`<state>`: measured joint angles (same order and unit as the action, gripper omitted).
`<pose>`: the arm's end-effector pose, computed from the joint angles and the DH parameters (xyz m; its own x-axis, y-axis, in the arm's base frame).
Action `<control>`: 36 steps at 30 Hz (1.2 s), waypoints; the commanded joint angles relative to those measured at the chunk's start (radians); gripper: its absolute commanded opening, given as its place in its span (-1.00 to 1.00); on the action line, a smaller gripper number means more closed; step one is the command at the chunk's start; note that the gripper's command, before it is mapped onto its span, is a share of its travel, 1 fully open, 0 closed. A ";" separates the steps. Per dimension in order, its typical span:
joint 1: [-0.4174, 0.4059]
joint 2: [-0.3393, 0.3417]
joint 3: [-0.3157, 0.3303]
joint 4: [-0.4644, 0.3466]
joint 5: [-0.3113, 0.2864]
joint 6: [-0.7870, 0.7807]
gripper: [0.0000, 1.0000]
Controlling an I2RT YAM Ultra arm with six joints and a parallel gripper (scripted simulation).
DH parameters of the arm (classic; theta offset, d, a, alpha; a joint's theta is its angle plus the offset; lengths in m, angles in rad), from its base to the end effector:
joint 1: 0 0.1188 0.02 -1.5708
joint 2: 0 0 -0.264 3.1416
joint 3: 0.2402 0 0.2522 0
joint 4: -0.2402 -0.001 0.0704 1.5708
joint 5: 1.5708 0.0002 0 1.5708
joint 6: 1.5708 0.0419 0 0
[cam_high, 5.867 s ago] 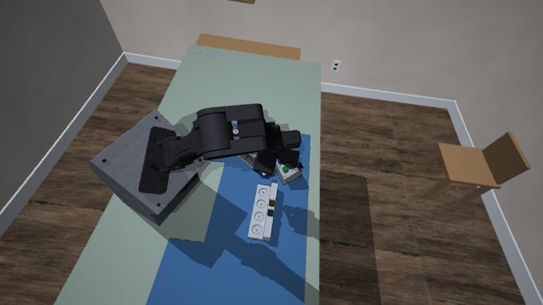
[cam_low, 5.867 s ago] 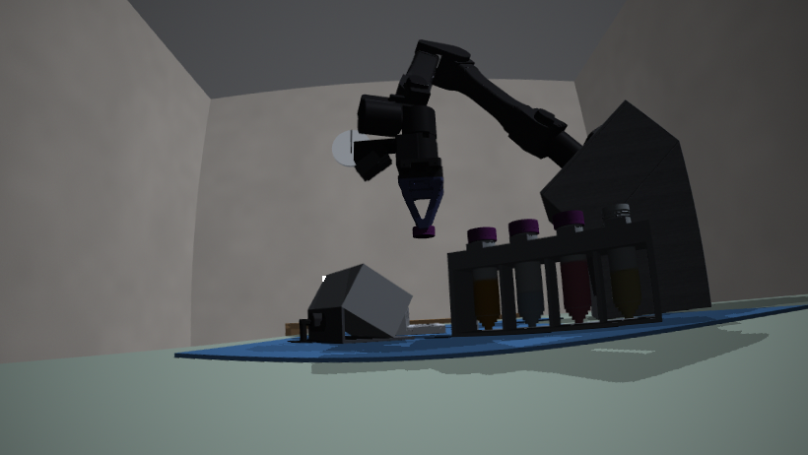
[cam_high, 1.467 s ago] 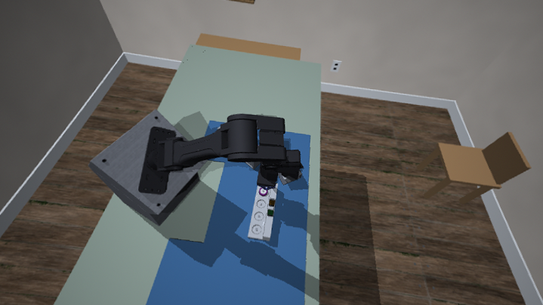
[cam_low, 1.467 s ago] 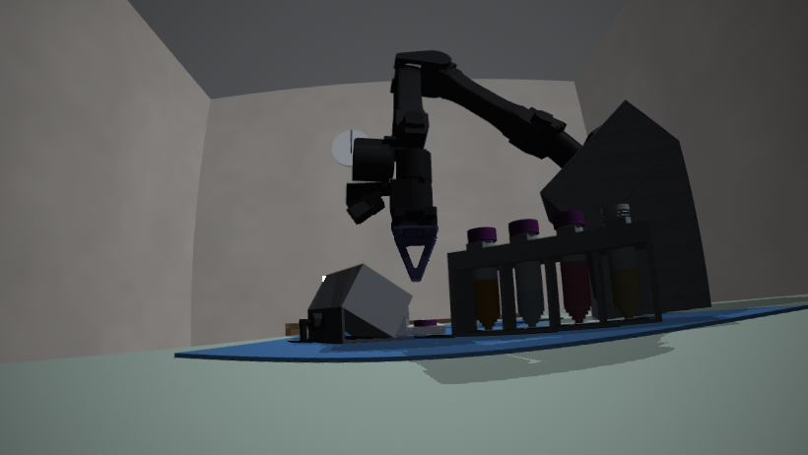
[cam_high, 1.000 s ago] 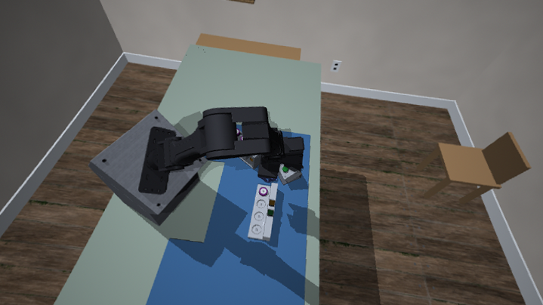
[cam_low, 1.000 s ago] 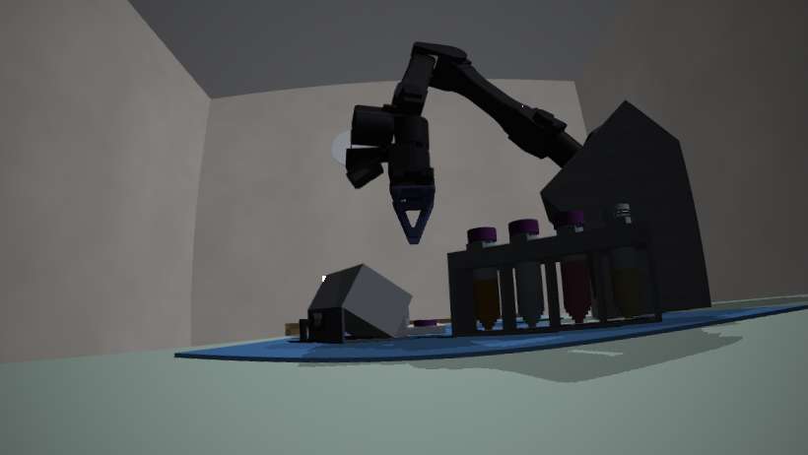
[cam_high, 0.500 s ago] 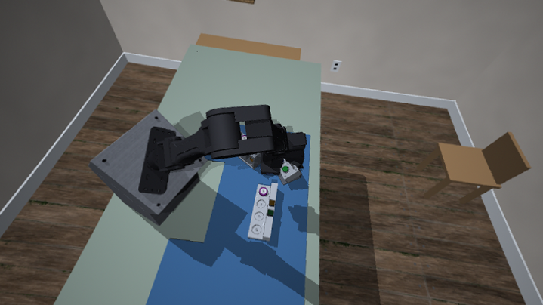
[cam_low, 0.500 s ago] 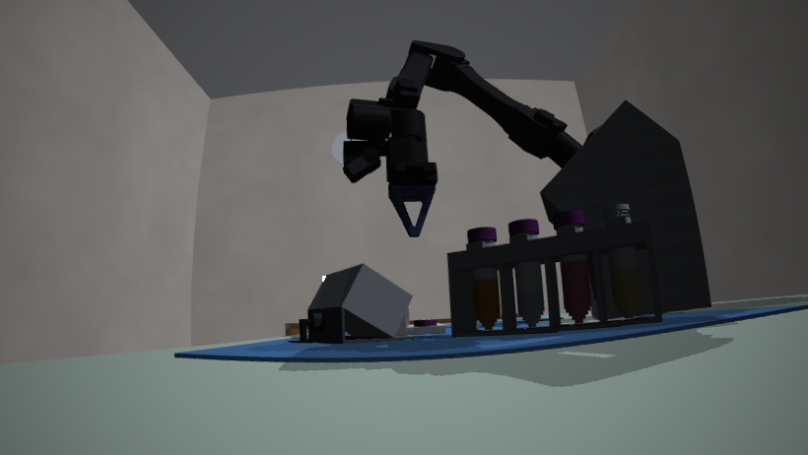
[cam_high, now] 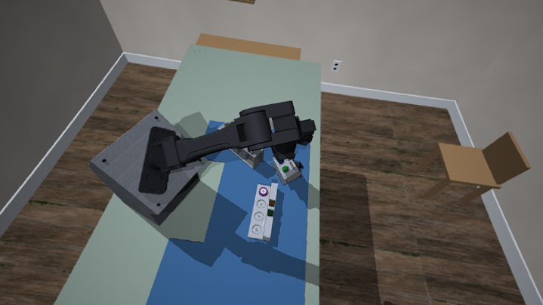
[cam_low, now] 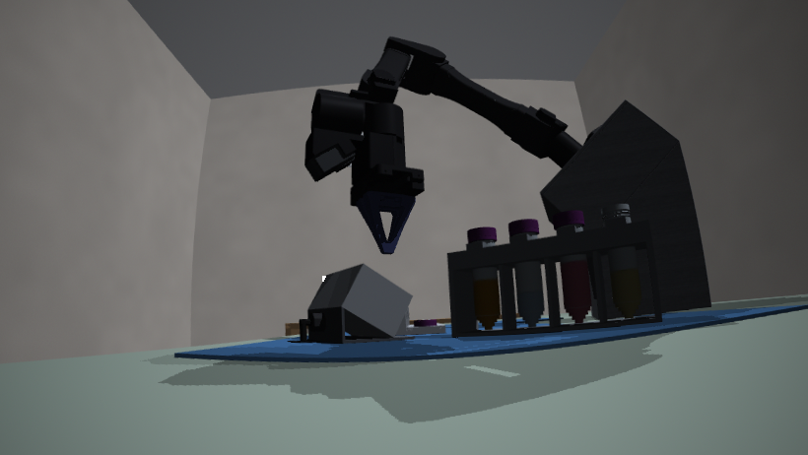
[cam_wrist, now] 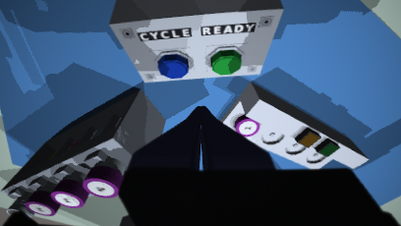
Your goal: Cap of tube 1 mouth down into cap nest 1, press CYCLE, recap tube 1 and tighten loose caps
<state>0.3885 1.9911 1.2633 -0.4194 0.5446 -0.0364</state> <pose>0.3725 0.1301 0.1447 -0.8385 -0.3768 -0.3936 -0.1575 0.8591 -0.4869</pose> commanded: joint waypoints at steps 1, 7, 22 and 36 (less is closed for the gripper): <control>0.038 0.071 0.091 -0.031 0.013 0.024 -1.00; 0.044 0.100 0.127 -0.041 0.015 0.031 -1.00; 0.022 0.143 0.132 0.010 0.006 0.006 -1.00; 0.023 0.143 0.134 0.007 0.007 0.008 -1.00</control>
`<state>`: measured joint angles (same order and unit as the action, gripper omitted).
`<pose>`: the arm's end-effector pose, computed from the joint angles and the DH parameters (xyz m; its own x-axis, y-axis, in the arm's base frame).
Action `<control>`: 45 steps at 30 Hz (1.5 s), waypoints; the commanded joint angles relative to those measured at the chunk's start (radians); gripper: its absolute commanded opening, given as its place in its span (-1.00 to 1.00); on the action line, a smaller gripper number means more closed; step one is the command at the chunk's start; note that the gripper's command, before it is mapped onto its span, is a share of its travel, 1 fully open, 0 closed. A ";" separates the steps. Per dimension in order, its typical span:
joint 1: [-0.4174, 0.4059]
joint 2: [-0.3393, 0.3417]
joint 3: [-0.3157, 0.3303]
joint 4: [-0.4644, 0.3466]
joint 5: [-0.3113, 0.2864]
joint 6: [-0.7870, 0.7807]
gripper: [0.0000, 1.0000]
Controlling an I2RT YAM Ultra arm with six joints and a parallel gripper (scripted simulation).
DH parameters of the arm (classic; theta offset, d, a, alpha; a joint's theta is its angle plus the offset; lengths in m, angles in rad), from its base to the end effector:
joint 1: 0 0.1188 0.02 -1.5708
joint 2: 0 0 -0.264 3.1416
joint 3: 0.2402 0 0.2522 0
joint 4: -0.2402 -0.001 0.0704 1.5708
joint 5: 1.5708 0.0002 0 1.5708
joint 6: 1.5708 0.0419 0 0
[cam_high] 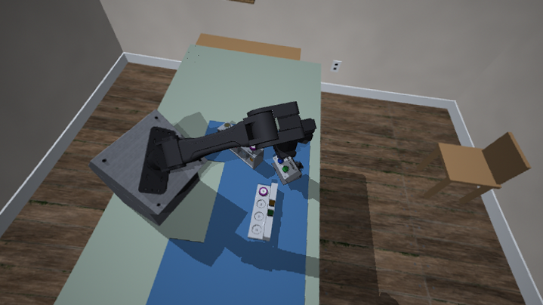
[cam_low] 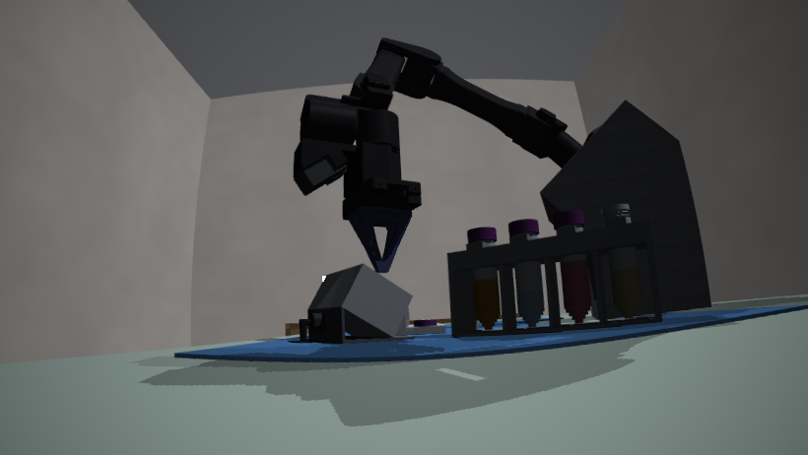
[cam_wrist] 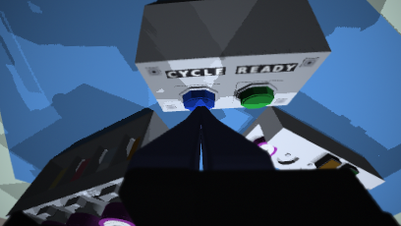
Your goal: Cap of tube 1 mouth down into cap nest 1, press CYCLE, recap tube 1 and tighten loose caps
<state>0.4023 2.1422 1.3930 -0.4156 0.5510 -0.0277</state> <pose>0.3990 0.1470 0.1204 -0.8411 -0.3835 -0.3815 -0.1667 0.8546 -0.4917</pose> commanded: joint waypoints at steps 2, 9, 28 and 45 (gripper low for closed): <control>0.010 -0.008 0.004 0.003 0.001 0.000 -1.00; 0.013 -0.008 0.004 0.001 0.002 0.002 -1.00; 0.020 -0.008 0.006 -0.004 0.004 0.010 -1.00; 0.012 0.007 0.008 0.013 0.001 0.002 -1.00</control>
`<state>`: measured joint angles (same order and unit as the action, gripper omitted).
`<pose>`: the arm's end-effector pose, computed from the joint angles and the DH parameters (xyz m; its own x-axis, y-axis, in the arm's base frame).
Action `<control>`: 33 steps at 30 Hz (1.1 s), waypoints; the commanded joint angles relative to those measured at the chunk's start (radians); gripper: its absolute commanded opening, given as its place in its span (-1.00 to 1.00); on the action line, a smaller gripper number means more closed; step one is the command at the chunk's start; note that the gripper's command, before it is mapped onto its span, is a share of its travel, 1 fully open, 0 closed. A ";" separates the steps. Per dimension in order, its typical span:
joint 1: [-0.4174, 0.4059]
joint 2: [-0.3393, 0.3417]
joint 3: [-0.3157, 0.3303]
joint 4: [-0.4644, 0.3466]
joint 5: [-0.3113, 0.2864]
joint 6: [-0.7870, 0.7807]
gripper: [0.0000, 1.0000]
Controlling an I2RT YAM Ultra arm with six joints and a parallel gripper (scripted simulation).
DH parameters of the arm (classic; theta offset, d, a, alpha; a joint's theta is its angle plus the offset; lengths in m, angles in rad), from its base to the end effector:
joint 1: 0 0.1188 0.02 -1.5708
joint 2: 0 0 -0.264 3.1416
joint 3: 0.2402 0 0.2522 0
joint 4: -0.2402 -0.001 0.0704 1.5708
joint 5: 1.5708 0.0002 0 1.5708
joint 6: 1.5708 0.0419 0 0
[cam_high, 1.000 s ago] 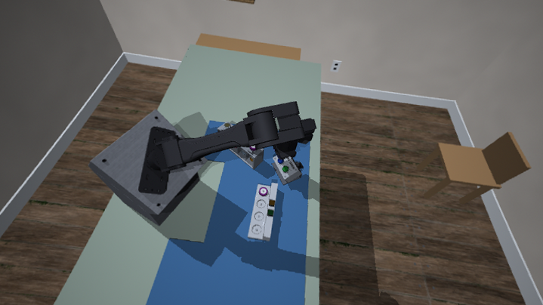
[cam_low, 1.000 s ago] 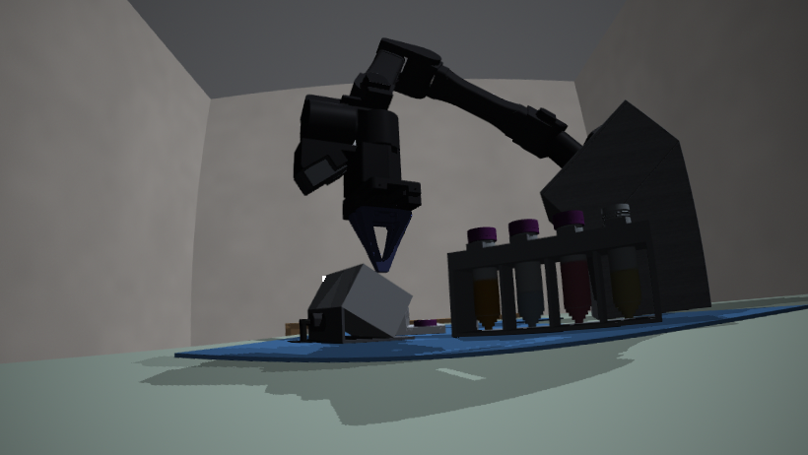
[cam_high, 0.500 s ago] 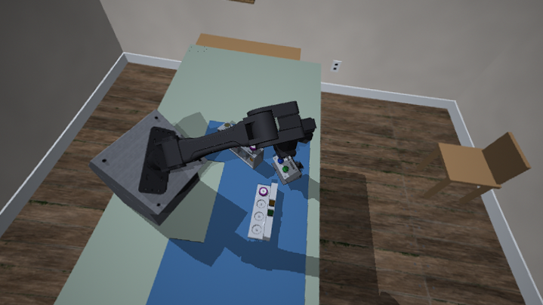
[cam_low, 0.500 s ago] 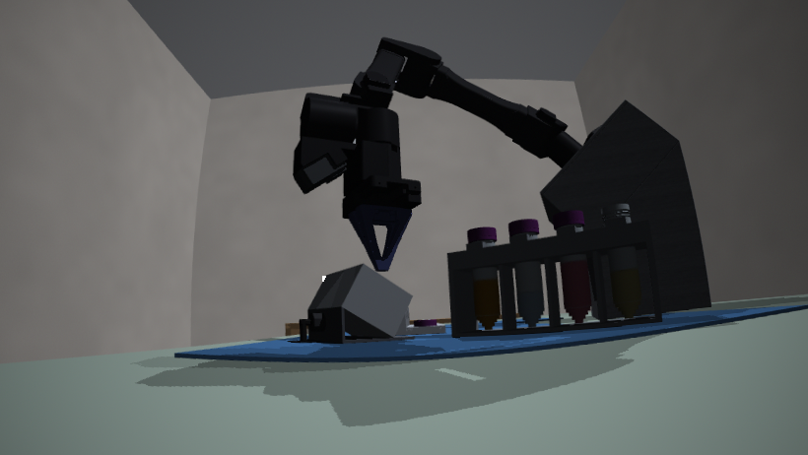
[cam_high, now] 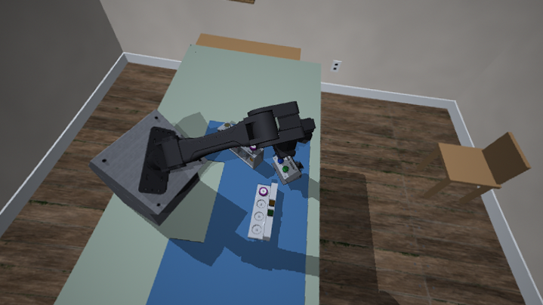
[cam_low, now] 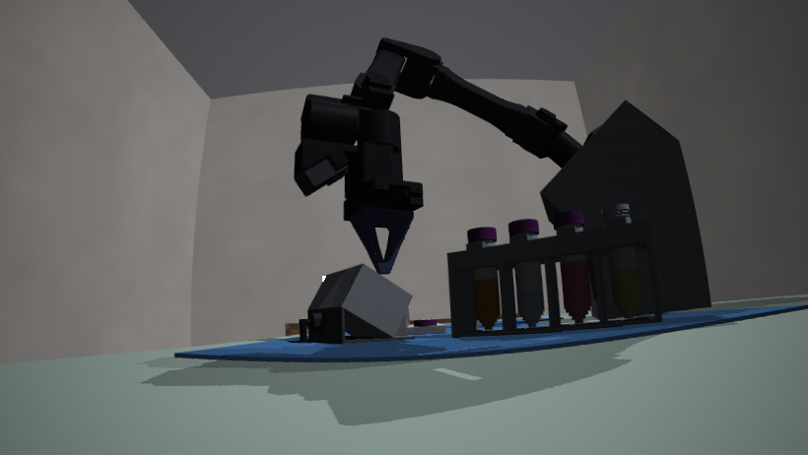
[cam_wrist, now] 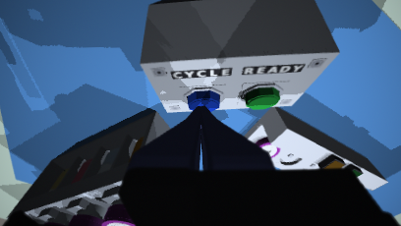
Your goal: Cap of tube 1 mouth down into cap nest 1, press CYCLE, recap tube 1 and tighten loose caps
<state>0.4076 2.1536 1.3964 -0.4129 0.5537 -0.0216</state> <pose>0.3992 0.1494 0.1168 -0.8419 -0.3835 -0.3795 -0.1671 0.8541 -0.4925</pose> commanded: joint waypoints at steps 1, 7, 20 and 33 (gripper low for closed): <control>0.006 -0.003 0.004 0.012 -0.002 -0.005 -1.00; 0.001 0.007 0.006 0.023 -0.004 -0.011 -1.00; -0.004 0.016 0.008 0.033 -0.006 -0.016 -1.00; -0.004 0.016 0.008 0.033 -0.006 -0.016 -1.00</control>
